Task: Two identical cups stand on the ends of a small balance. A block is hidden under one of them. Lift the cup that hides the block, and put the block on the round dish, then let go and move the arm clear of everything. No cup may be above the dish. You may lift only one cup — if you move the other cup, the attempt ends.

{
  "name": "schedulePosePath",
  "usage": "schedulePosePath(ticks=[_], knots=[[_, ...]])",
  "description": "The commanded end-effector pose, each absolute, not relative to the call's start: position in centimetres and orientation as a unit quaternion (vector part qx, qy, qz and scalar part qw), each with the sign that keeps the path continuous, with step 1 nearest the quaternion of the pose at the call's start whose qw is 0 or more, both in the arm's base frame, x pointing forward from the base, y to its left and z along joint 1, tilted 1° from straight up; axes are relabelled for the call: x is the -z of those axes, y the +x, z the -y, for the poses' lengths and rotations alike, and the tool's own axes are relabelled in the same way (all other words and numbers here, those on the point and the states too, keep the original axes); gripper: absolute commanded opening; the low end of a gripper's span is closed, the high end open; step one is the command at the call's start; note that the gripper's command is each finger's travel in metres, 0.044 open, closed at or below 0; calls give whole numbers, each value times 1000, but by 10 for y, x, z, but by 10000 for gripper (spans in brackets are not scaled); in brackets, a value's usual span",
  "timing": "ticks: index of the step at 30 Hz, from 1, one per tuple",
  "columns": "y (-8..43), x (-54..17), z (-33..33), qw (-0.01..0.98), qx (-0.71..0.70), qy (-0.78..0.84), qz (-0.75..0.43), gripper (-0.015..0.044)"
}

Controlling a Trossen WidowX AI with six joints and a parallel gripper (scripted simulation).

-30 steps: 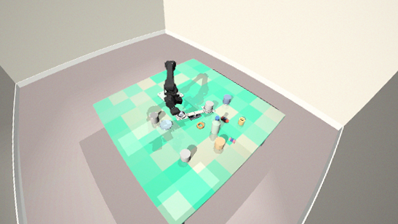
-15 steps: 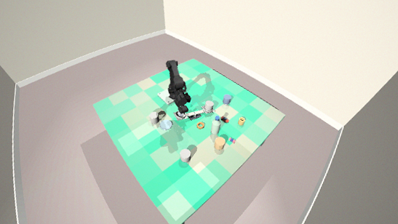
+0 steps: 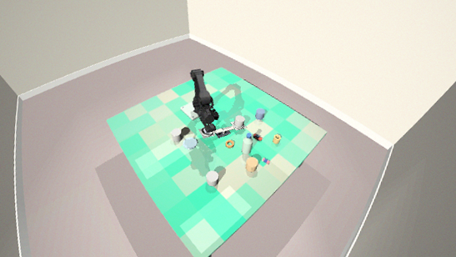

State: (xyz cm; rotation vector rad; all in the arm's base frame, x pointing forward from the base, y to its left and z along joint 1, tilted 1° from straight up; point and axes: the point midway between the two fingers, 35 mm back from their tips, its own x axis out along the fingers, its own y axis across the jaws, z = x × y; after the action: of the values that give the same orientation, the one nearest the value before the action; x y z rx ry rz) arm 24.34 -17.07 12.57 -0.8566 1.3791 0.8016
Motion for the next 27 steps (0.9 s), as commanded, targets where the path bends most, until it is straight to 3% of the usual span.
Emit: schedulePosePath(ticks=[1, 10, 14, 21, 25, 27], knots=[[243, -118, 170, 618, -349, -368, -601, 260], [242, -106, 169, 618, -349, -368, -601, 260], [242, -106, 169, 618, -349, -368, -601, 155], [242, -106, 169, 618, -349, -368, -601, 108], [243, -112, 170, 618, -349, -368, -601, 3], [244, -121, 171, 618, -349, -368, -601, 0]])
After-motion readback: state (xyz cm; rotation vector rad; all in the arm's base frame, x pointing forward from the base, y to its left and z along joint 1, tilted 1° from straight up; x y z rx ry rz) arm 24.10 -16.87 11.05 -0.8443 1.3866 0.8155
